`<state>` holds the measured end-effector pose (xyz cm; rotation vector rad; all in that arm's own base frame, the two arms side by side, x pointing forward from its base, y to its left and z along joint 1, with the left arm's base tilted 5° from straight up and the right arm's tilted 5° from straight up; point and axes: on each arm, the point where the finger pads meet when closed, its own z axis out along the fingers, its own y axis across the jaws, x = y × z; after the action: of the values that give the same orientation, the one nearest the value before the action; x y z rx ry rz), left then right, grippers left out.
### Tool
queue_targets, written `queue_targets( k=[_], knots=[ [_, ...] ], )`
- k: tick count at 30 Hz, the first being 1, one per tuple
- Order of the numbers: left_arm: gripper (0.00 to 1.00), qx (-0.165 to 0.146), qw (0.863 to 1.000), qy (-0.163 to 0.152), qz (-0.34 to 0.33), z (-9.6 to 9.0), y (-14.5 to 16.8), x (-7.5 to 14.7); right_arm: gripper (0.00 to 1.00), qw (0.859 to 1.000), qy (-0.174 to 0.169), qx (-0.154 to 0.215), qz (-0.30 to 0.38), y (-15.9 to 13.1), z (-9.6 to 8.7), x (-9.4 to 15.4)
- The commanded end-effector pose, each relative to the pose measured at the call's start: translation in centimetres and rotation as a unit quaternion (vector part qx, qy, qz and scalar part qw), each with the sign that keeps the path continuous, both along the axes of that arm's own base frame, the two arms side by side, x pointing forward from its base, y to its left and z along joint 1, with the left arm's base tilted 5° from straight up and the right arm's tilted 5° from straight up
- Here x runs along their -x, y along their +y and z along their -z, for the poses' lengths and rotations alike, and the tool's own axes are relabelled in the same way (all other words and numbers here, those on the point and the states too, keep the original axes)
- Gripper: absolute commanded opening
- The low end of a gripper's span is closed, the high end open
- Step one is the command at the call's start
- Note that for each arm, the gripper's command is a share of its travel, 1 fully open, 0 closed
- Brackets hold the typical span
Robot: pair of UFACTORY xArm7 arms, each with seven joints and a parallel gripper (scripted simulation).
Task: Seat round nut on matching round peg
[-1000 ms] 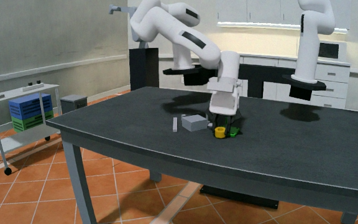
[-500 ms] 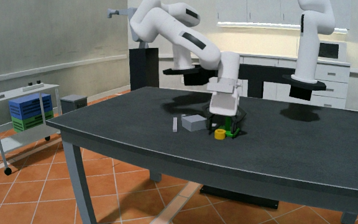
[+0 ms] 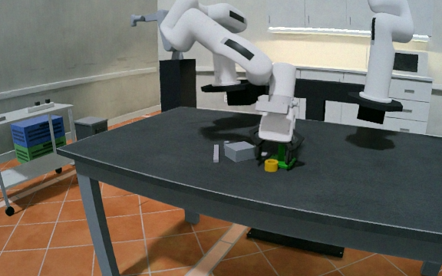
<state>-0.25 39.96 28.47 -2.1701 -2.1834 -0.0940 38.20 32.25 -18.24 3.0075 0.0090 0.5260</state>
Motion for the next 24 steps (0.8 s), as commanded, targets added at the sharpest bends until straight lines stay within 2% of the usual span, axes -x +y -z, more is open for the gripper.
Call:
queue_targets(
  k=[1, 5, 7, 20, 24],
  knots=[
    [1.0, -0.001, 1.0, 0.0, 0.0, -0.1, 0.0, 0.0, 1.0, 1.0, -0.001, -0.001, 0.0, 0.1, -0.7, -0.3],
    [1.0, -0.001, 1.0, 0.0, 0.0, -0.1, 0.0, 0.0, 1.0, 1.0, -0.001, -0.001, 0.001, 0.3, -2.0, -0.8],
    [1.0, -0.001, 1.0, 0.0, 0.0, -0.1, 0.0, 0.0, 1.0, 1.0, -0.001, -0.001, 0.001, 0.3, -2.0, -0.8],
    [1.0, -0.001, 1.0, 0.0, 0.0, -0.1, 0.0, 0.0, 1.0, 1.0, -0.001, -0.001, 0.001, 0.8, -7.8, -2.4],
    [1.0, -0.001, 1.0, 0.0, 0.0, -0.1, 0.0, 0.0, 1.0, 1.0, -0.001, -0.001, 0.001, 0.8, -8.5, -2.5]
  ],
)
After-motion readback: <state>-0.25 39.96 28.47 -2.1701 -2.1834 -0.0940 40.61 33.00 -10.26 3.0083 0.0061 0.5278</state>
